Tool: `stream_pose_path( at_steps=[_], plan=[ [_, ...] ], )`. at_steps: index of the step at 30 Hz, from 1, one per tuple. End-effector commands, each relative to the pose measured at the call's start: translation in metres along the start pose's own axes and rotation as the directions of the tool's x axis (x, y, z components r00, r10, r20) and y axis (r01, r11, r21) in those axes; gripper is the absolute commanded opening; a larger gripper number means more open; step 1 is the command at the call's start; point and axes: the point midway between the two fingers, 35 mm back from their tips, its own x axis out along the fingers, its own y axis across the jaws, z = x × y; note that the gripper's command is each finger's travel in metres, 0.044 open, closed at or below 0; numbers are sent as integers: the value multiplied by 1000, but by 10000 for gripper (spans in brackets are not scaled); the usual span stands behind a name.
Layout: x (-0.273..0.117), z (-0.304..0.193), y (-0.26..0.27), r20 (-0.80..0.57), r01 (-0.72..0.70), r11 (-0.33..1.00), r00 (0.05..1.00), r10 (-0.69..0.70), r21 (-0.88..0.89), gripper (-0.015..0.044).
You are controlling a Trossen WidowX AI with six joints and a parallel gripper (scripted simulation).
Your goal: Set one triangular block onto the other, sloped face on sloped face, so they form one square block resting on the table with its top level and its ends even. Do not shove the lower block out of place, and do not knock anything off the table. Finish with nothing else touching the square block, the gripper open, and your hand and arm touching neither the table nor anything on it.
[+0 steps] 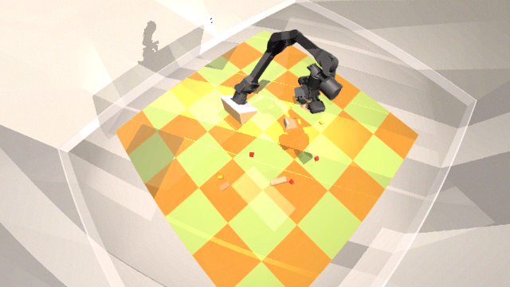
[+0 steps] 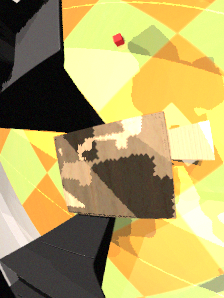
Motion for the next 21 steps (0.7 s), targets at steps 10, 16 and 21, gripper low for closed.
stream_pose_path(
  at_steps=[10, 16, 21],
  plan=[
    [30, 9, 0, 5, -1, 1000, 1000, 1, -8, 0],
    [50, 17, 0, 9, -2, 1000, 1000, 2, -14, 0],
    [67, 25, -1, 12, -2, 1000, 1000, 2, -20, 0]
  ],
)
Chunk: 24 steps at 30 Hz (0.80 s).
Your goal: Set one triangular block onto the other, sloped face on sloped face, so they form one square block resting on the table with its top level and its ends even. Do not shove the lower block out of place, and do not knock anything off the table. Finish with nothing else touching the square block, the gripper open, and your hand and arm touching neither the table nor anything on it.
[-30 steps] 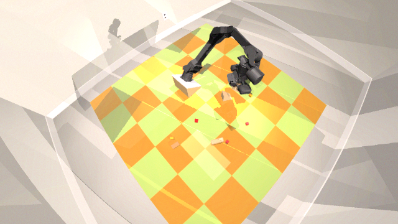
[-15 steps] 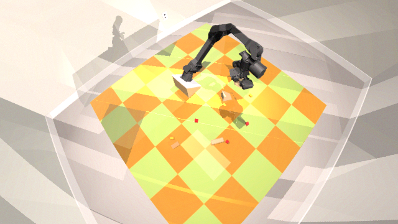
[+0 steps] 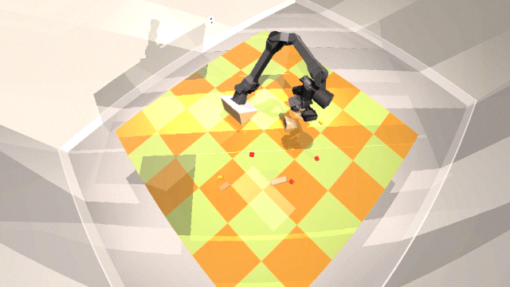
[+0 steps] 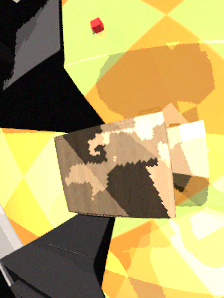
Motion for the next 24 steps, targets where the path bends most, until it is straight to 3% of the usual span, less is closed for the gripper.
stream_pose_path(
  at_steps=[1, 12, 24],
  plan=[
    [13, 7, -3, 8, 4, 1000, 1000, -4, 1, 0],
    [42, 20, -2, 7, 4, 1000, 1000, -4, 0, 0],
    [42, 19, -2, 1, 6, 1000, 1000, -6, 1, 0]
  ],
)
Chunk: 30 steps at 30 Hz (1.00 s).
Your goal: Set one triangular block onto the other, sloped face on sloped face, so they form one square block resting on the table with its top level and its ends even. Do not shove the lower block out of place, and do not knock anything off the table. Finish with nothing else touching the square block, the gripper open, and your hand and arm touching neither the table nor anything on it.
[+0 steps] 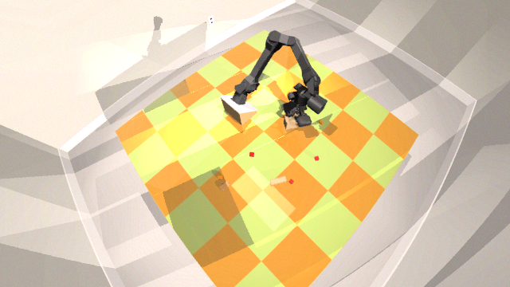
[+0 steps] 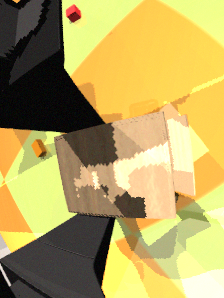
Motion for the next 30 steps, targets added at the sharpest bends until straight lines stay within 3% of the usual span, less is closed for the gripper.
stream_pose_path(
  at_steps=[1, 30],
  plan=[
    [1, 1, 0, -2, 4, 1000, 1000, -4, 5, 0],
    [8, 4, 0, -4, 8, 1000, 1000, -8, 9, 0]
  ],
)
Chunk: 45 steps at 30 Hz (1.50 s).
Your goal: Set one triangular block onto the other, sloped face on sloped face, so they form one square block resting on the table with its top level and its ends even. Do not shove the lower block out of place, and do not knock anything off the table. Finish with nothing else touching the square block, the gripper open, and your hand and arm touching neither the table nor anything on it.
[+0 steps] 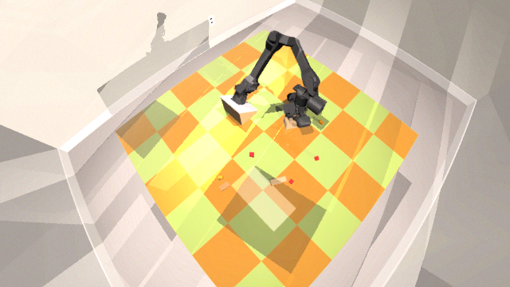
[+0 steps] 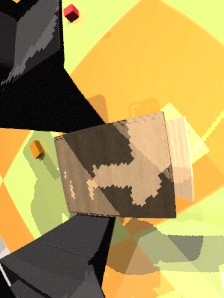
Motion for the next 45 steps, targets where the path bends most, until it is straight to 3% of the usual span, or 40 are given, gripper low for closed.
stream_pose_path(
  at_steps=[1, 45],
  plan=[
    [4, 3, -1, 1, 8, 1000, 1000, -8, 8, 0],
    [19, 9, -1, 0, 12, 1000, 1000, -12, 11, 0]
  ],
)
